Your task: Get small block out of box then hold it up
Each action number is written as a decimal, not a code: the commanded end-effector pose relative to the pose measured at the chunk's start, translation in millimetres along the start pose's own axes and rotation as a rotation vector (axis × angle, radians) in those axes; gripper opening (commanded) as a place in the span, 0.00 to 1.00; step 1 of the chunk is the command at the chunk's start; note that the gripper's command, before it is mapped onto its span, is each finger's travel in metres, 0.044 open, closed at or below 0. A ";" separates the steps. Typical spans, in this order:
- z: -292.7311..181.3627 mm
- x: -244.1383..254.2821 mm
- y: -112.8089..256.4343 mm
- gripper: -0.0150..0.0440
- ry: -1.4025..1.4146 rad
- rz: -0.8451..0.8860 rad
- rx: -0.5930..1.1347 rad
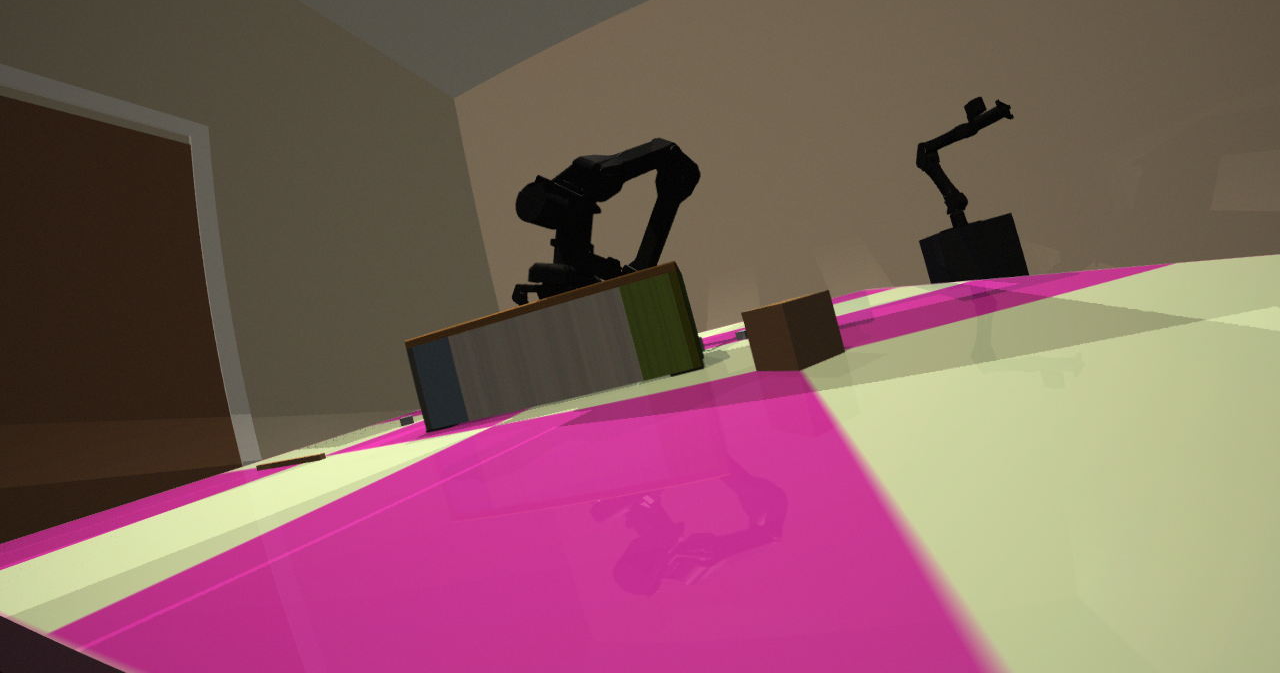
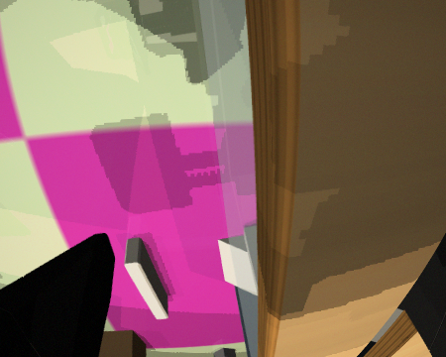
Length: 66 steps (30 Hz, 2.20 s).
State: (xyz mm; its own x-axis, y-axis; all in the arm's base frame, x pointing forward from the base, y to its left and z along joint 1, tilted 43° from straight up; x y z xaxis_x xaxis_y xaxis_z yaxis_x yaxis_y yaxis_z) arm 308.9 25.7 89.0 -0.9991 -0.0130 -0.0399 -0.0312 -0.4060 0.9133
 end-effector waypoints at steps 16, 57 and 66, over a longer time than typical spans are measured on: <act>-42.2 -11.0 -15.6 0.93 0.001 -0.001 0.002; -121.5 -32.1 11.8 0.93 -0.003 0.002 0.004; -127.1 -32.5 16.5 0.80 -0.168 -0.016 -0.007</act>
State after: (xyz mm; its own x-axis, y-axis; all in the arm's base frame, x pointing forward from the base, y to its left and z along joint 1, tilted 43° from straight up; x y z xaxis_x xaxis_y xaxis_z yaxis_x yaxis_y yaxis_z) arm 344.9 -94.5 56.4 -0.9988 0.0399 -0.0289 -0.0425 -0.4009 0.9151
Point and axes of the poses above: the point midway between the two fingers, 35 mm back from their tips, its own y axis back along the fingers, its own x axis across the jaws, z = x × y, the point moved 3 cm from there along y, back along the fingers, and after that the axes turned 15 degrees about -y, right-handed, at the moved point
